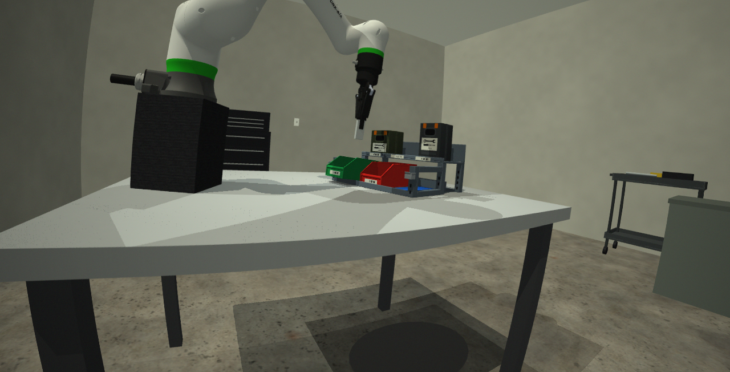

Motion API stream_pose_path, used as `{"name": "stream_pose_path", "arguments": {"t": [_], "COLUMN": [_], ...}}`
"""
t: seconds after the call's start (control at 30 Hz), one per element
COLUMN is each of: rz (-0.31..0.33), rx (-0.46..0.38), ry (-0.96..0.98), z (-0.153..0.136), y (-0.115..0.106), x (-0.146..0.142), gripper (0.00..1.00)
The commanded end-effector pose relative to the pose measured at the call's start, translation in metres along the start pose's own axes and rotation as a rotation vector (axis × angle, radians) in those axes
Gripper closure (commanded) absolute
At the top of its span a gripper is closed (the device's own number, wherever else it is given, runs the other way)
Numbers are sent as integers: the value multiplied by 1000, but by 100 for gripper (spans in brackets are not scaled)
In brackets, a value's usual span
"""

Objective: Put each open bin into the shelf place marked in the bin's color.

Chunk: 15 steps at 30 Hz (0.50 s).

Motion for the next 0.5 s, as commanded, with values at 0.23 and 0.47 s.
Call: {"name": "stream_pose_path", "arguments": {"t": [0.23,0.47], "rz": [6,21], "rx": [36,47], "ry": [380,623], "z": [-31,-51], "y": [7,13], "x": [0,2], "gripper": [100,100]}}
Point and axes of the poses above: the point where the finger pads meet when closed, its own y axis out along the fingers, its own x axis across the jaws, z = x × y, the point moved 1 cm from there along -y, back along the fingers, and after that the axes turned 6 degrees about y, right-handed, at the moved point
